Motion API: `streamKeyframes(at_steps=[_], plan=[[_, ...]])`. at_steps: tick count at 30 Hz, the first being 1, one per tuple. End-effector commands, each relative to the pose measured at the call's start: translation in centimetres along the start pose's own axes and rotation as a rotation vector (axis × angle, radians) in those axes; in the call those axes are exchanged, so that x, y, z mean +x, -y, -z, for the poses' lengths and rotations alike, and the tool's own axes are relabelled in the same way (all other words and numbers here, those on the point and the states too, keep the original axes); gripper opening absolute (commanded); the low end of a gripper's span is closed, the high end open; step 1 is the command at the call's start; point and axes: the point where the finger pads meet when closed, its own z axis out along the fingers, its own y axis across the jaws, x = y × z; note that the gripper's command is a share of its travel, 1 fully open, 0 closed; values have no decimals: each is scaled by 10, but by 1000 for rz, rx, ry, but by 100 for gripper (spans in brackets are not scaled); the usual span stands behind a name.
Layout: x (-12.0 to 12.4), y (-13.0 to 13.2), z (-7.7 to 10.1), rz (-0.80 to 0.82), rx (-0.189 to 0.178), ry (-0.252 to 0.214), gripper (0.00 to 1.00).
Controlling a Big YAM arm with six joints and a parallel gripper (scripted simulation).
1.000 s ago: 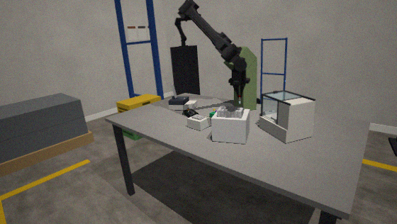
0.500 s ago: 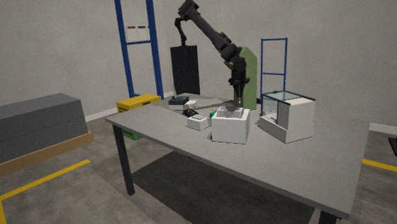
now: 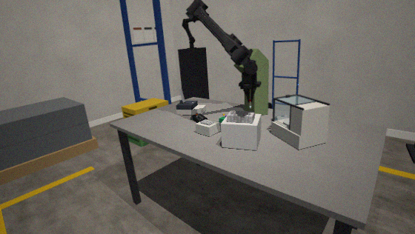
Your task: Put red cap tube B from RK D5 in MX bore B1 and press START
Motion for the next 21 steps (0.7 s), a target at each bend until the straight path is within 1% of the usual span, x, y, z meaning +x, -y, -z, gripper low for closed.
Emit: streamKeyframes(at_steps=[1,2,3,4,5,6,7,11,12,13,16,17,18,19,20,21], plan=[[-13,13,6,-26,1,22,9],[-12,2,6,-16,-4,23,9],[-12,2,6,-16,-4,23,9],[-14,13,6,-26,0,23,9],[-12,2,6,-16,-4,23,9],[-15,13,6,-27,0,23,9],[-12,2,6,-16,-4,23,9],[-12,2,6,-16,-4,23,9],[-16,13,8,-25,-1,26,9],[-12,2,6,-16,-4,23,9],[-12,2,6,-16,-4,23,9],[-17,13,8,-26,-1,27,9],[-13,2,6,-16,-4,23,9],[-18,13,8,-27,-2,27,9],[-13,2,6,-16,-4,23,9],[-13,2,6,-16,-4,23,9]])
